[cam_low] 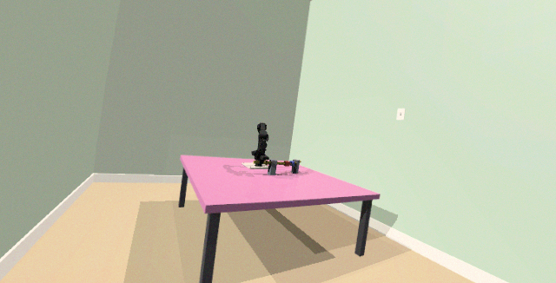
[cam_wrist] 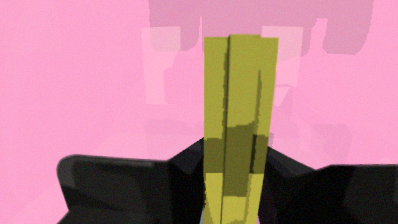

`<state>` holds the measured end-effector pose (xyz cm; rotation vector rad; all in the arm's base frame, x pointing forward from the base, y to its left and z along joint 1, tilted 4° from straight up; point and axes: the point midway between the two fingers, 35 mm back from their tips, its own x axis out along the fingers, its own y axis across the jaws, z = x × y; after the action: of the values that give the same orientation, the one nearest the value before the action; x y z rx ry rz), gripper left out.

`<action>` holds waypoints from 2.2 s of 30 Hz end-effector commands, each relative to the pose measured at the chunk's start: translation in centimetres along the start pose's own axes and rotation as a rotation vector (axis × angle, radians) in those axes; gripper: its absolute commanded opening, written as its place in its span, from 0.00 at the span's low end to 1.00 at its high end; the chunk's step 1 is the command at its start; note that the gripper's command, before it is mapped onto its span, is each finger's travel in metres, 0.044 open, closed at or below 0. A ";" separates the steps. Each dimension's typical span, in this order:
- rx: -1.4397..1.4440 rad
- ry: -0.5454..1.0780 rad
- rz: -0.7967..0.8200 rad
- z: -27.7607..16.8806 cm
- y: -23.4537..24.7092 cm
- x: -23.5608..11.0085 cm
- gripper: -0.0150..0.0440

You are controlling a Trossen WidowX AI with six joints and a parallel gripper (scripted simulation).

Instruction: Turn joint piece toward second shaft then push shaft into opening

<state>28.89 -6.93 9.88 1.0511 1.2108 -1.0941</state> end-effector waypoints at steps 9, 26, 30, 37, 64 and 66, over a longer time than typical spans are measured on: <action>0.001 -0.003 0.006 -1.8 0.0 0.0 0.25; 0.001 0.001 0.000 -3.3 0.0 0.0 0.25; 0.001 0.001 0.000 -3.3 0.0 0.0 0.25; 0.001 0.001 0.000 -3.3 0.0 0.0 0.37; 0.001 0.001 0.000 -3.3 0.0 0.0 1.00; 0.001 0.000 0.002 -3.3 0.0 -0.9 1.00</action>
<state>28.28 -3.67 9.71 1.0513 1.2121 -1.0987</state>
